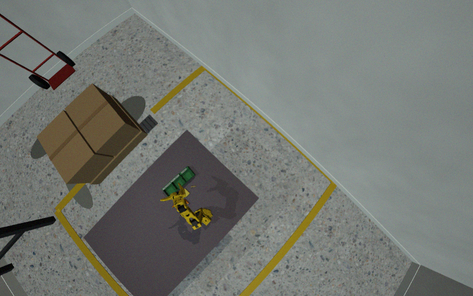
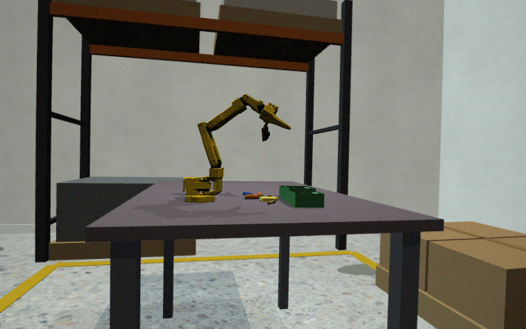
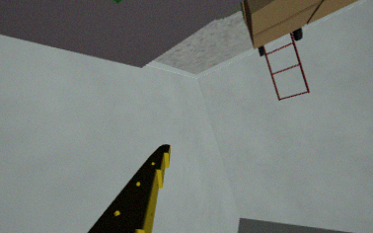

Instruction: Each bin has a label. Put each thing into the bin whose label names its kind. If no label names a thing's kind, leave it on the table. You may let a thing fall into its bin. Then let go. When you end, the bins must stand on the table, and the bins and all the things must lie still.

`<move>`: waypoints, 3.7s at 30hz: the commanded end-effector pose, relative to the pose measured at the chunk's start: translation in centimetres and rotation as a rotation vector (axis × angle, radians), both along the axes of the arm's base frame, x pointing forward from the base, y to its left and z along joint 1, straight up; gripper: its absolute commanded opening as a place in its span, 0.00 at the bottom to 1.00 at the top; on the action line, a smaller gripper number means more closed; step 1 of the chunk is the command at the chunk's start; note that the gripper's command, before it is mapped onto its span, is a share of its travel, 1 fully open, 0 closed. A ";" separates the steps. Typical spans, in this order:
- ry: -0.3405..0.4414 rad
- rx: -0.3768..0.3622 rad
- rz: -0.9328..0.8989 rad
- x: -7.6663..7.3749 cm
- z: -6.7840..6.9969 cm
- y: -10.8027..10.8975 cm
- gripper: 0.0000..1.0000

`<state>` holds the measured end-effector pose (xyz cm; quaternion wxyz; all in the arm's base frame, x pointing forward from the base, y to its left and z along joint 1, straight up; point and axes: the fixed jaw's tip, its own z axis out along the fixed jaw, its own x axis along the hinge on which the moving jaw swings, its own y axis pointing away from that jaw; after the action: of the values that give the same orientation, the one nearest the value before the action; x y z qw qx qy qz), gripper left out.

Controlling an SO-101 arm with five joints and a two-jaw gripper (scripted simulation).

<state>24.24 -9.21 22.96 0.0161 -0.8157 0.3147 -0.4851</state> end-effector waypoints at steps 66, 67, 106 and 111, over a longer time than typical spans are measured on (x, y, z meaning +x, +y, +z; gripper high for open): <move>0.034 0.618 -0.384 -1.5 -4.2 2.9 1.00; 0.034 0.618 -0.384 -1.5 -4.2 2.9 1.00; 0.062 1.372 -1.432 -5.8 -9.6 7.8 1.00; 0.043 1.419 -1.580 -6.4 -10.1 8.2 1.00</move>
<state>18.08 -1.39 12.38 0.1525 -0.2292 0.9597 -0.0555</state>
